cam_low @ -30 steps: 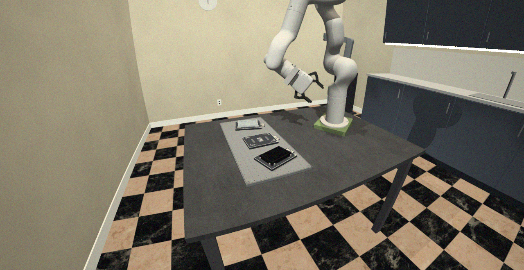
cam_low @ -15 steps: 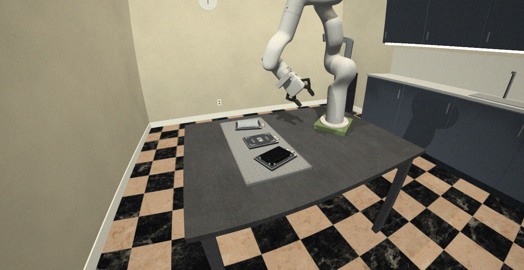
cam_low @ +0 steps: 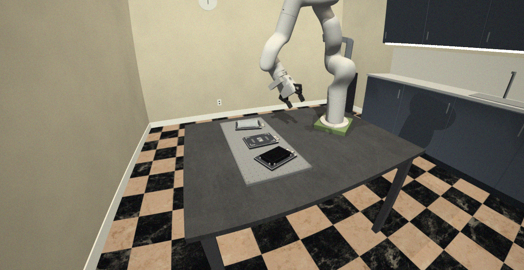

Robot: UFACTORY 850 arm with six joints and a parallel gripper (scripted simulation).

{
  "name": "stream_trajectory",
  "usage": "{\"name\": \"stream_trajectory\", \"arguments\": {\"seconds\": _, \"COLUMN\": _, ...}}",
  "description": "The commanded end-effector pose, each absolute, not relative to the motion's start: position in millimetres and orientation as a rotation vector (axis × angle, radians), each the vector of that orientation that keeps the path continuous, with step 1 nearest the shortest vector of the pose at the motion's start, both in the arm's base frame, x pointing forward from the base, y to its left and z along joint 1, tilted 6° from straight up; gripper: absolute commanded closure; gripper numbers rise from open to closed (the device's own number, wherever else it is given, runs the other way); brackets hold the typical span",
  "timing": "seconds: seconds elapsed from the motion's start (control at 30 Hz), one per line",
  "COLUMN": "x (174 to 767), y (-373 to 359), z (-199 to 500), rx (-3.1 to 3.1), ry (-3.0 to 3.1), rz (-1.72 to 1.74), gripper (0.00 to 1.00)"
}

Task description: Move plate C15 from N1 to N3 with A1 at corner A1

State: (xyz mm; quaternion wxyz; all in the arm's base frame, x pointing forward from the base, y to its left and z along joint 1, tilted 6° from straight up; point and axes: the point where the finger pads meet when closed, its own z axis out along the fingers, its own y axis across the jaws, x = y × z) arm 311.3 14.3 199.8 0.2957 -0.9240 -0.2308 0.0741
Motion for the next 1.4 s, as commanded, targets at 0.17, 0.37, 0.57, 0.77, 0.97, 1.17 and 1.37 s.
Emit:
{"name": "stream_trajectory", "arguments": {"seconds": 0.17, "x": 324.1, "y": -14.1, "z": 185.1, "rx": -2.588, "ry": -0.478, "rz": 0.177, "gripper": 0.00}}
{"name": "stream_trajectory", "arguments": {"seconds": 0.37, "x": 334.2, "y": -39.9, "z": 173.7, "rx": -2.666, "ry": -0.382, "rz": 0.156, "gripper": 0.00}}
{"name": "stream_trajectory", "arguments": {"seconds": 0.57, "x": 340.6, "y": -57.4, "z": 166.6, "rx": -2.692, "ry": -0.348, "rz": 0.149, "gripper": 0.00}}
{"name": "stream_trajectory", "arguments": {"seconds": 0.77, "x": 349.3, "y": -84.7, "z": 157.3, "rx": -2.786, "ry": -0.210, "rz": 0.112, "gripper": 0.00}}
{"name": "stream_trajectory", "arguments": {"seconds": 0.97, "x": 357.1, "y": -112.5, "z": 149.1, "rx": -2.870, "ry": -0.065, "rz": 0.066, "gripper": 0.00}}
{"name": "stream_trajectory", "arguments": {"seconds": 1.17, "x": 361.1, "y": -127.9, "z": 145.1, "rx": -2.889, "ry": -0.027, "rz": 0.051, "gripper": 0.00}}
{"name": "stream_trajectory", "arguments": {"seconds": 1.37, "x": 367.7, "y": -156.4, "z": 138.6, "rx": -2.942, "ry": 0.087, "rz": 0.010, "gripper": 0.00}}
